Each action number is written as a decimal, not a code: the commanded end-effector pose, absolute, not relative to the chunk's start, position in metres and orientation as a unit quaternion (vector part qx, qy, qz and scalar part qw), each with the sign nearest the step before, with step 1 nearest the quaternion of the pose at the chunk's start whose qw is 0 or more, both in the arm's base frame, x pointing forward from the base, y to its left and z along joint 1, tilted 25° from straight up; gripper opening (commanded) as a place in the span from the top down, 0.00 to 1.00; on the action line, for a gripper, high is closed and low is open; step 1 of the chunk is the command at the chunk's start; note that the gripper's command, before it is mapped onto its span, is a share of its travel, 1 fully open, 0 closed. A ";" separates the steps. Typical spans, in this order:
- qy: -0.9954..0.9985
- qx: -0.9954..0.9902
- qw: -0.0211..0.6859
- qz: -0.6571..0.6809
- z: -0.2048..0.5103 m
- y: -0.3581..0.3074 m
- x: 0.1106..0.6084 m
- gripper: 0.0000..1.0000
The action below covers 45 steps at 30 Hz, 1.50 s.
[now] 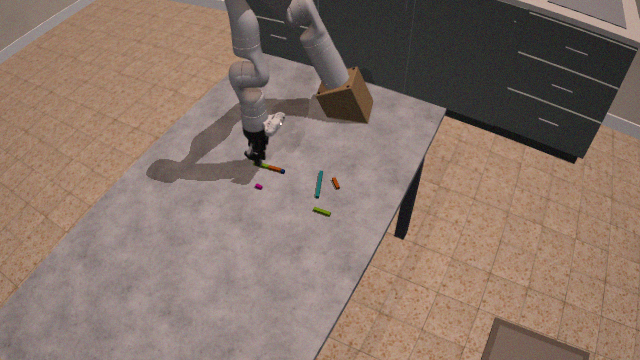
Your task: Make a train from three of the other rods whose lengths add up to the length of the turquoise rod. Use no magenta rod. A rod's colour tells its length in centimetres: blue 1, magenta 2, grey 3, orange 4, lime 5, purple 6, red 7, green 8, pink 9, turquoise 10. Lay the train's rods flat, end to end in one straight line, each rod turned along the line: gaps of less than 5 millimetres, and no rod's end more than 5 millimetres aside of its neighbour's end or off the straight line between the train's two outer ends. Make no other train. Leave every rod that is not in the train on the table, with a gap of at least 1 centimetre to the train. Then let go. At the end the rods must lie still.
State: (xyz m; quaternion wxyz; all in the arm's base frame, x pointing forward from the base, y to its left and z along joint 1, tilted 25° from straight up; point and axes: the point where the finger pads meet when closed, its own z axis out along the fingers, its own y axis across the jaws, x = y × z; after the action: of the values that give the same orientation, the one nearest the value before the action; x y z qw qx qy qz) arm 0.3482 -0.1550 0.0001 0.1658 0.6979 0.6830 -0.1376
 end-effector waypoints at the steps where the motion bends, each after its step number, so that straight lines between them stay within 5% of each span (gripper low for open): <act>1: 0.681 0.700 0.165 -0.135 -0.001 -0.152 0.348 0.76; 45: 0.681 0.701 0.167 -0.133 -0.012 -0.157 0.351 0.76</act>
State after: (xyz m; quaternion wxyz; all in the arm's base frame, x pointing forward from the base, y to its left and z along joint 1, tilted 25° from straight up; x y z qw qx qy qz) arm 0.3491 -0.1579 -0.0094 0.1663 0.6971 0.6841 -0.1357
